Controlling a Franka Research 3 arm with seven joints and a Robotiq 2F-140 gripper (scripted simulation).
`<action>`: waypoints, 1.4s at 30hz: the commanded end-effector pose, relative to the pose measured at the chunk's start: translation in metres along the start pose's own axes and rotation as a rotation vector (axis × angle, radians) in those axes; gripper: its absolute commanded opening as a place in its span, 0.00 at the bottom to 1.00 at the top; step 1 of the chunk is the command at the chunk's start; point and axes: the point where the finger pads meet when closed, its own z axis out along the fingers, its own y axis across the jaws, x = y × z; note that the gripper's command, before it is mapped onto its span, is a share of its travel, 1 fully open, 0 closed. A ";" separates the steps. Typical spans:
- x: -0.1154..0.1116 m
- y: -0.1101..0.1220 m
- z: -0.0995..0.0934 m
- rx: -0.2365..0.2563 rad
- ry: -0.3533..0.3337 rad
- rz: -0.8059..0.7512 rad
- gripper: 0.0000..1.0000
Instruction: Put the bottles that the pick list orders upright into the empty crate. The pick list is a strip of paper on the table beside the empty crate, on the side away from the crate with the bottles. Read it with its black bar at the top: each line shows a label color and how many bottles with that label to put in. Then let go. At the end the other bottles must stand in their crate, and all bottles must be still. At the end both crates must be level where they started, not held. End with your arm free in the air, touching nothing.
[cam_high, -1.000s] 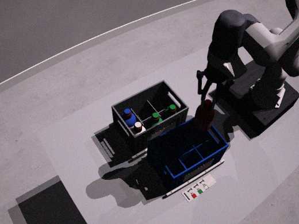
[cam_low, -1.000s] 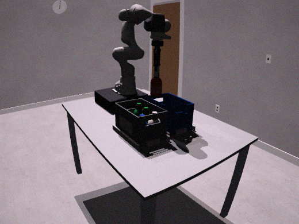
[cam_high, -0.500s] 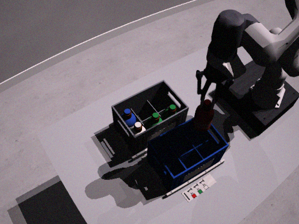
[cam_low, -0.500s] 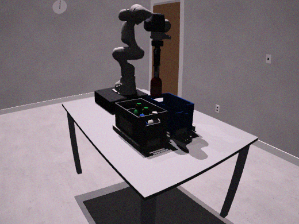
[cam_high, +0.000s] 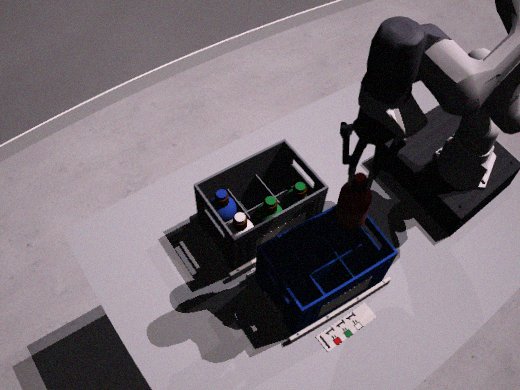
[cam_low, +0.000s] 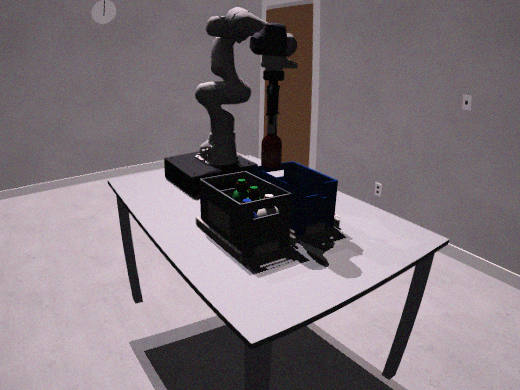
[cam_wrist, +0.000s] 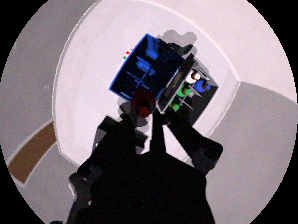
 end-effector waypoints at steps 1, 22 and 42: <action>0.002 0.004 -0.005 -0.011 0.005 0.000 0.00; 0.002 0.005 -0.005 -0.011 0.005 0.000 0.00; 0.002 0.005 0.009 -0.011 0.005 0.000 0.00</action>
